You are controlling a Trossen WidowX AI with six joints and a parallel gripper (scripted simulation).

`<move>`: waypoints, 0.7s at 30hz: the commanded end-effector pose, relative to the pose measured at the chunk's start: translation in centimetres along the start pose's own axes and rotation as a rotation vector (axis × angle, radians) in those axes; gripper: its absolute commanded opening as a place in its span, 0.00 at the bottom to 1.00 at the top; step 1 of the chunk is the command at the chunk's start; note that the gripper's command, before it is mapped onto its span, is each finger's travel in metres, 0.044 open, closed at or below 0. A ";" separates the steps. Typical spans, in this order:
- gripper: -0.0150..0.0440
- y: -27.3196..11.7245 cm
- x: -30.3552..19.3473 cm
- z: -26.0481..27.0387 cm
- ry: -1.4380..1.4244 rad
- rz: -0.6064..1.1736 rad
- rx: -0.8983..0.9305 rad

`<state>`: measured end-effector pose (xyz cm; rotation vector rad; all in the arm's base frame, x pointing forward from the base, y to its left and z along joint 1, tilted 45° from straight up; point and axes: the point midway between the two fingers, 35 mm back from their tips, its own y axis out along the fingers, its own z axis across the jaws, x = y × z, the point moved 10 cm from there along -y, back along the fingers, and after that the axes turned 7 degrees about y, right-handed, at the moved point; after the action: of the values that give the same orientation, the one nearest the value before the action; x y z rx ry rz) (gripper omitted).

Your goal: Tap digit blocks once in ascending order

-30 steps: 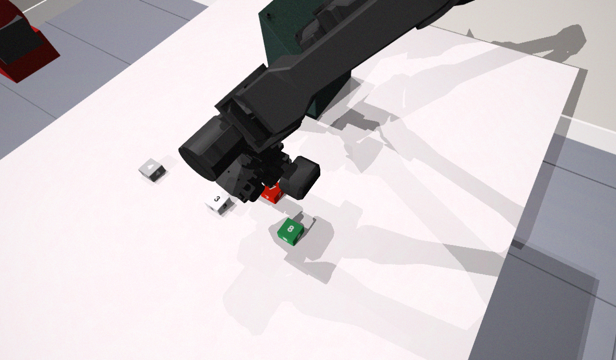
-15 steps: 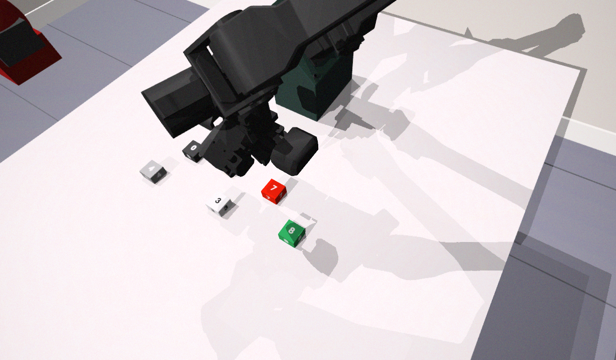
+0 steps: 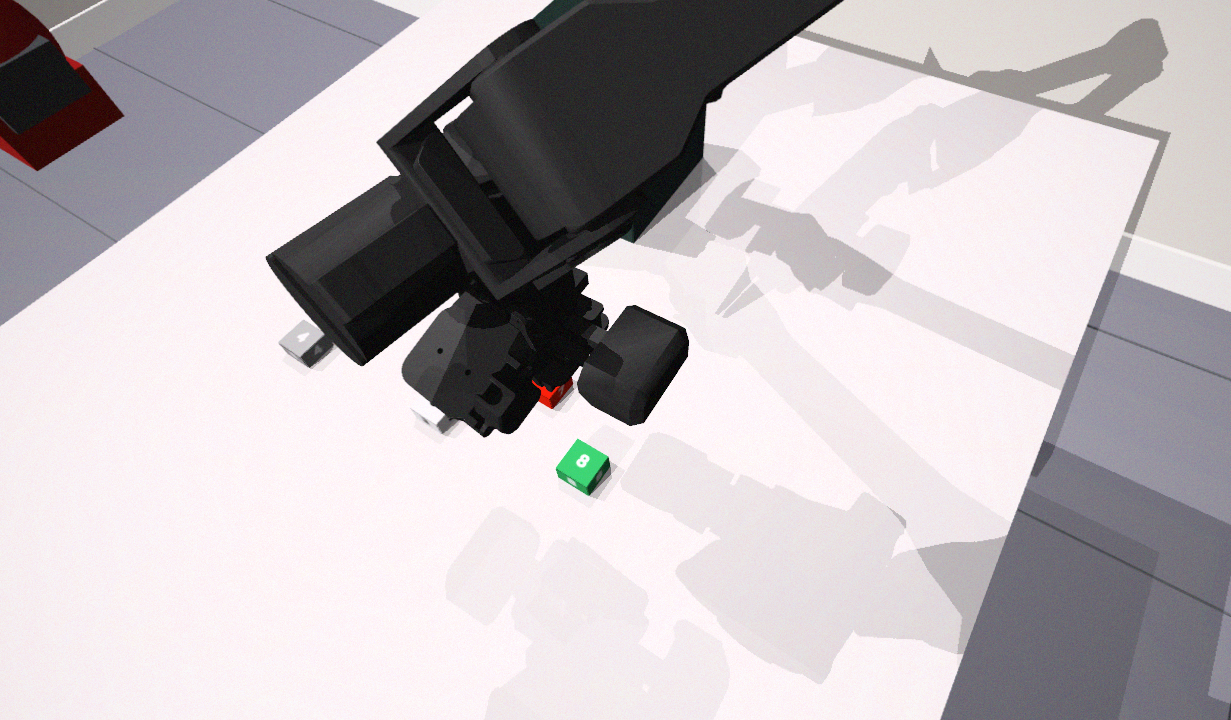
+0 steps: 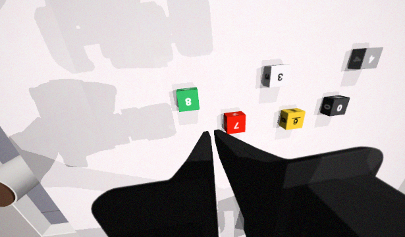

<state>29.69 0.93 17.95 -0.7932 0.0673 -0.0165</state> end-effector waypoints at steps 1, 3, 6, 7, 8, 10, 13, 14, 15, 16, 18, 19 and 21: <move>0.29 0.1 0.3 0.7 0.025 0.008 0.003; 0.29 1.2 0.4 0.7 0.025 0.009 0.002; 0.29 5.9 0.4 0.7 0.025 0.008 0.002; 0.29 7.2 0.3 0.7 0.024 0.008 0.005; 0.29 7.9 0.2 0.7 0.024 0.008 0.006; 0.29 8.2 0.2 0.8 0.024 0.008 0.007; 0.29 8.2 0.2 0.8 0.024 0.008 0.007; 0.29 8.3 0.2 0.8 0.024 0.008 0.007; 0.29 8.4 0.2 0.8 0.024 0.008 0.007; 0.29 8.6 0.2 0.8 0.024 0.008 0.007; 0.29 8.9 0.2 0.8 0.024 0.008 0.007; 0.29 9.0 0.2 0.8 0.024 0.008 0.007; 0.29 9.4 0.2 0.8 0.024 0.008 0.007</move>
<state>30.04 7.63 12.46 -0.7867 0.0751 -0.0263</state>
